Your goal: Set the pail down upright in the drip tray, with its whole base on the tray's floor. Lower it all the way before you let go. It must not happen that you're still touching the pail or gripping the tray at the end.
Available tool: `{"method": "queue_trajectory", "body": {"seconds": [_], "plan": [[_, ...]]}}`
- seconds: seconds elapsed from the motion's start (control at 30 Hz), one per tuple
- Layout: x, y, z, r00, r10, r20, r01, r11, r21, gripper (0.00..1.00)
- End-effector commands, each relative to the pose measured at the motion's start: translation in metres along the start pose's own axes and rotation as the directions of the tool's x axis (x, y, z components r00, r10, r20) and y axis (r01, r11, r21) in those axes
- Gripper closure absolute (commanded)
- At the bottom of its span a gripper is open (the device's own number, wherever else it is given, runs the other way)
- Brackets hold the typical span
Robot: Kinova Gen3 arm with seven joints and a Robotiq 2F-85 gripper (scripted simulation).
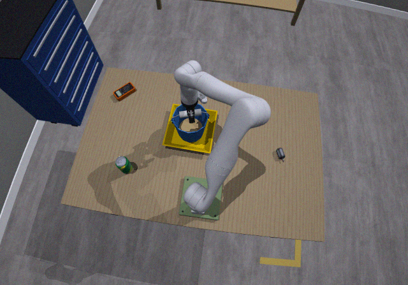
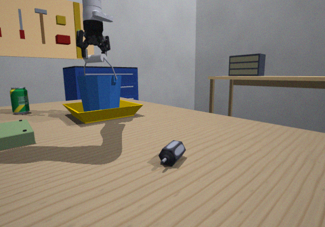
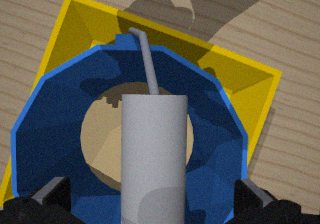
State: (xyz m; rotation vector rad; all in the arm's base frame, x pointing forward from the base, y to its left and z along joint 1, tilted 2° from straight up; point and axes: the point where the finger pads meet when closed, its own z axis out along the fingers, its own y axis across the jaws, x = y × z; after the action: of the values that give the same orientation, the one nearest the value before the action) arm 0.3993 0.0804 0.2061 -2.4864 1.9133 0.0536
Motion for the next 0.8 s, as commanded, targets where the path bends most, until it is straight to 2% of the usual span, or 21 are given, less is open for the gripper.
{"method": "queue_trajectory", "body": {"seconds": [0.0,0.43,0.77], "plan": [[0.0,0.0,-0.001,1.0,0.0,0.0,0.0,1.0,0.001,0.0],[0.0,0.0,-0.005,1.0,0.0,0.0,0.0,1.0,0.001,0.0],[0.0,0.0,-0.022,1.0,0.0,0.0,0.0,1.0,0.001,0.0]]}}
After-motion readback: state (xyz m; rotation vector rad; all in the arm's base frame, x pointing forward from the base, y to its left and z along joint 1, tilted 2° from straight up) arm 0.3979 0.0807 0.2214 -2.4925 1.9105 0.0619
